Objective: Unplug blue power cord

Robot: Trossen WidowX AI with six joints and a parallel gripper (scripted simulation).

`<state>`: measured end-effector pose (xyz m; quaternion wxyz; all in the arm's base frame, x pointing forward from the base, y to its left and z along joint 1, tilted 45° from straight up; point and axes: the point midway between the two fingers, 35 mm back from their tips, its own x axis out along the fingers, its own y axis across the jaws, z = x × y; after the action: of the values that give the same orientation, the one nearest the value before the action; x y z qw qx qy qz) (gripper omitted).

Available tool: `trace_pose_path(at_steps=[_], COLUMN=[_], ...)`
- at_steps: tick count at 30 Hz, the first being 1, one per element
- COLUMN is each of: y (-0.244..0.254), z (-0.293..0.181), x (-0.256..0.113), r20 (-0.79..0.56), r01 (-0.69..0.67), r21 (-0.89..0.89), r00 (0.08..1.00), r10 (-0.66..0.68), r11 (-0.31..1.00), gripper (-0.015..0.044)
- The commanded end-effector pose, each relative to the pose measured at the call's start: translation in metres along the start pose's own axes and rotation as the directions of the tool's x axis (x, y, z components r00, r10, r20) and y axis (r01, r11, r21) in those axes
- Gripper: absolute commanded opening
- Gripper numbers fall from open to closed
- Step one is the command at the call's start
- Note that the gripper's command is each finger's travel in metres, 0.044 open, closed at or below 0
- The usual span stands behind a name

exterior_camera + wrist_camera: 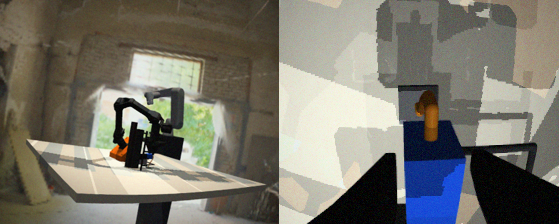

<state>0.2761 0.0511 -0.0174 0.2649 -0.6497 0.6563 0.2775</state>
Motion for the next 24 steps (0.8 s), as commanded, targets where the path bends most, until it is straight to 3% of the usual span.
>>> trace_pose_path(at_steps=[1, 9, 13, 24], y=[0.001, 0.0, 0.002, 0.002], z=[-0.001, 0.03, 0.059, 0.059], x=[-0.001, -0.008, -0.014, -0.014], r20=[0.003, 0.007, 0.007, 0.007], r01=[0.003, 0.004, 0.004, 0.004], r21=[-0.004, -0.004, -0.003, -0.003], r00=[1.0, 1.0, 1.0, 1.0], r10=[-0.003, -0.004, -0.004, -0.004], r11=[1.0, 1.0, 1.0, 1.0], gripper=[0.0236, 0.044, 0.044, 0.044])
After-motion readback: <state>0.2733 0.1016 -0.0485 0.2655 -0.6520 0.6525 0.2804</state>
